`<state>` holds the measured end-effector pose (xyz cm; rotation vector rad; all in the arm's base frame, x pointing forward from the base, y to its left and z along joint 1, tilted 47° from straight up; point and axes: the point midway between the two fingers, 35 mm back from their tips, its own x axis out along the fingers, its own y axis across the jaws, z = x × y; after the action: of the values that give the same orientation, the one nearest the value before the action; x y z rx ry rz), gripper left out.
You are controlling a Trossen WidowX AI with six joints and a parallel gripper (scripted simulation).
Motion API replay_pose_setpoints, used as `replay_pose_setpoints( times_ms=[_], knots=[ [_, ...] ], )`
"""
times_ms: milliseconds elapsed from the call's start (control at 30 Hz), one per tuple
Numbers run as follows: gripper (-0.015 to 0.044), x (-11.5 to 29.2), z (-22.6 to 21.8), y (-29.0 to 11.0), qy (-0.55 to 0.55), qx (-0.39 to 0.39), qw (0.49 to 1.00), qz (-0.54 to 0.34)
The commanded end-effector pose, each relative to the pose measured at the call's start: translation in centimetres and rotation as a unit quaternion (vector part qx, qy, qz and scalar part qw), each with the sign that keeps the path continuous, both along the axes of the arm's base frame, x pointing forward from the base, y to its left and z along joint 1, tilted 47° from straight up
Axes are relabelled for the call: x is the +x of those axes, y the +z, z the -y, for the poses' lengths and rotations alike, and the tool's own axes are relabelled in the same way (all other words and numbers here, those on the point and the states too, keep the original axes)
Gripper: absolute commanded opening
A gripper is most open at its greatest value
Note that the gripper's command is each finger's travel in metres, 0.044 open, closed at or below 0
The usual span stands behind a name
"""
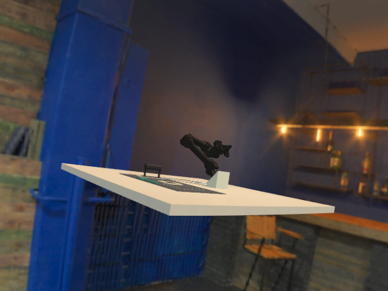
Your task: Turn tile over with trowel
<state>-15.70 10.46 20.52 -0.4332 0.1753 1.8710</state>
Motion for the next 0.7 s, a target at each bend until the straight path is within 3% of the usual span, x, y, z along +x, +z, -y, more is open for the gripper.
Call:
replay_pose_setpoints(
  times_ms=[0, 300, 433, 667],
  knots=[
    [0.0, 0.0, 0.0, 0.0, 0.0, 0.0, 1.0, 0.0],
    [0.0, 0.0, 0.0, 0.0, 0.0, 0.0, 1.0, 0.0],
    [0.01, 0.0, 0.0, 0.0, 0.0, 0.0, 1.0, 0.0],
    [0.01, 0.0, 0.0, 0.0, 0.0, 0.0, 1.0, 0.0]
  ],
)
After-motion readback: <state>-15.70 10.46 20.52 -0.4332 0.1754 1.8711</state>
